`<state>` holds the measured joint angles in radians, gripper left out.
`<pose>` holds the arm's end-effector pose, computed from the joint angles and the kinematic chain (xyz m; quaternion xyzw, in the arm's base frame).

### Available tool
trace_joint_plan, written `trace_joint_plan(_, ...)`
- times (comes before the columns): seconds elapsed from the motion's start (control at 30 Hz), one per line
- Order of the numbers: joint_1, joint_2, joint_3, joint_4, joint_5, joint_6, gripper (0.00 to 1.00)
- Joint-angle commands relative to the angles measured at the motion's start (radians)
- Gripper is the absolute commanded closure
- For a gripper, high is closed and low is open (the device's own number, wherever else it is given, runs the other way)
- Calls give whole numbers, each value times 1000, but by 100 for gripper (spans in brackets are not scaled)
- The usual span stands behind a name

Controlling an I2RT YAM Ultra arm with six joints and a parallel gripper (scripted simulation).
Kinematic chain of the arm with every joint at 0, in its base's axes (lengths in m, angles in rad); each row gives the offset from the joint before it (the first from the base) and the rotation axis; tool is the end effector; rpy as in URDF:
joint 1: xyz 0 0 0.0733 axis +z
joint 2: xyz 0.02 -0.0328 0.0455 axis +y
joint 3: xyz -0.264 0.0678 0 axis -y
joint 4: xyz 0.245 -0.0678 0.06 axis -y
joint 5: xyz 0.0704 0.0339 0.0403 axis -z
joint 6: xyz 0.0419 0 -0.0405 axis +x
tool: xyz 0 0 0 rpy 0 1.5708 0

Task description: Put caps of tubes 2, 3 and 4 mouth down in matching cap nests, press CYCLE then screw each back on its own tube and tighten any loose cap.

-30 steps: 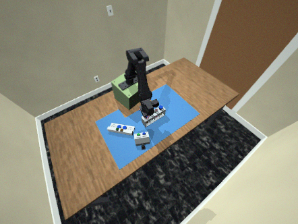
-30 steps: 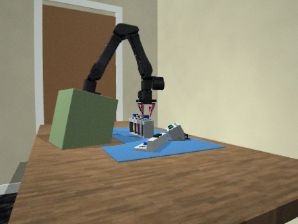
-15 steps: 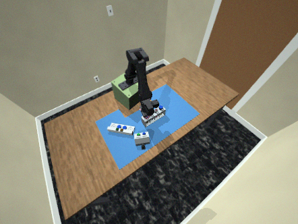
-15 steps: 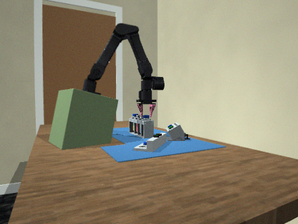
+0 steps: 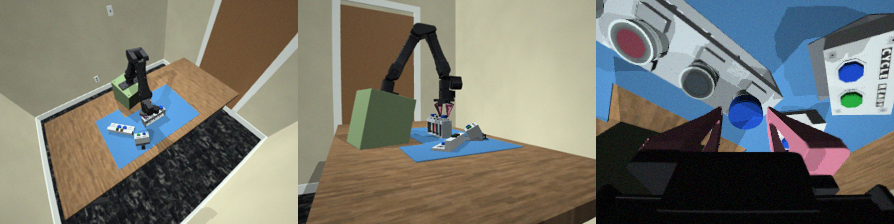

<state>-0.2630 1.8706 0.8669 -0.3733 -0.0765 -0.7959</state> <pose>0.2923 -0.0743 0.0865 -0.2655 0.9585 -0.0160 0.1027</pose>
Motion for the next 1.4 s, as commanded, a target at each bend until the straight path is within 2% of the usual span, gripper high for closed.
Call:
trace_joint_plan(0.0, -3, -17, 7, -11, -2, 277, 51)
trace_joint_plan(0.03, -3, -17, 7, -10, -2, 291, 51)
trace_joint_plan(0.07, -3, -19, 7, -12, -2, 374, 51)
trace_joint_plan(0.17, -3, -19, 7, -12, -2, 374, 51)
trace_joint_plan(0.27, -3, -17, 11, -14, -2, 620, 51)
trace_joint_plan(0.37, -3, -16, 14, -16, -2, 707, 51)
trace_joint_plan(0.4, -3, -15, 15, -17, -2, 791, 51)
trace_joint_plan(0.8, -3, -14, 21, -21, -2, 792, 51)
trace_joint_plan(0.83, -3, -14, 21, -21, -2, 792, 100)
trace_joint_plan(1.3, -3, -14, 21, -21, -2, 792, 100)
trace_joint_plan(1.37, -5, -34, 24, -44, -2, 790, 100)
